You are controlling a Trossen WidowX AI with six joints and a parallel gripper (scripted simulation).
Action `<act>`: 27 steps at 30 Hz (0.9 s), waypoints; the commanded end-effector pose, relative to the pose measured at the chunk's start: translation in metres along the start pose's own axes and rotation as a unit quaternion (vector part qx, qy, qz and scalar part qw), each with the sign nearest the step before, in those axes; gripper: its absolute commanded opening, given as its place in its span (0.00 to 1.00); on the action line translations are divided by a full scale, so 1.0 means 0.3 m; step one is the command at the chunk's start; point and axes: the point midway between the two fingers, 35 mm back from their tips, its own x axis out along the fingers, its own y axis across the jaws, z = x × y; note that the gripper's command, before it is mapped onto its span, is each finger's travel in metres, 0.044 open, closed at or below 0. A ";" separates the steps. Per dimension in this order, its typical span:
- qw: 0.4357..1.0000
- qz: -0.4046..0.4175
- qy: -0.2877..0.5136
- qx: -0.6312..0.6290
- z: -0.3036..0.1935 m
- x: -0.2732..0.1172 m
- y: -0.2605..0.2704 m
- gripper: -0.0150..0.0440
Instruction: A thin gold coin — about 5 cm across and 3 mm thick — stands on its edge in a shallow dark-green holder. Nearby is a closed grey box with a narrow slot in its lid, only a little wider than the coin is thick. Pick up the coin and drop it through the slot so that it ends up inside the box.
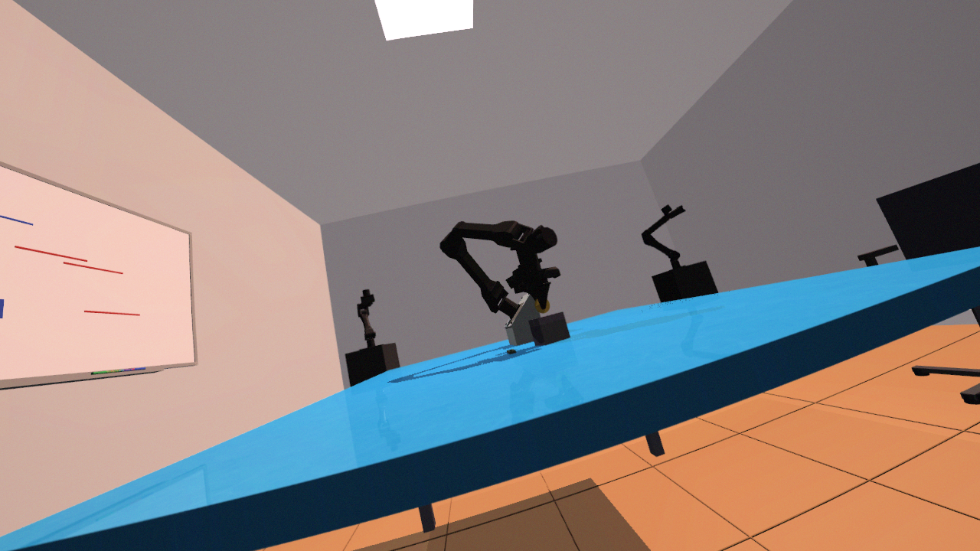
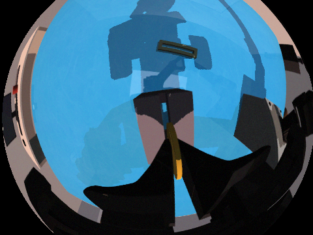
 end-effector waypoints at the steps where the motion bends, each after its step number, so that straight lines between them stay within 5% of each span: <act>1: 1.000 -0.001 -0.002 -0.004 -0.001 0.009 -0.001 0.25; 19: 1.000 -0.001 -0.002 -0.004 -0.001 0.029 -0.002 0.25; 25: 1.000 0.000 0.000 0.000 0.000 0.021 -0.001 0.52; 27: 1.000 0.000 0.000 0.000 0.000 0.021 -0.001 0.53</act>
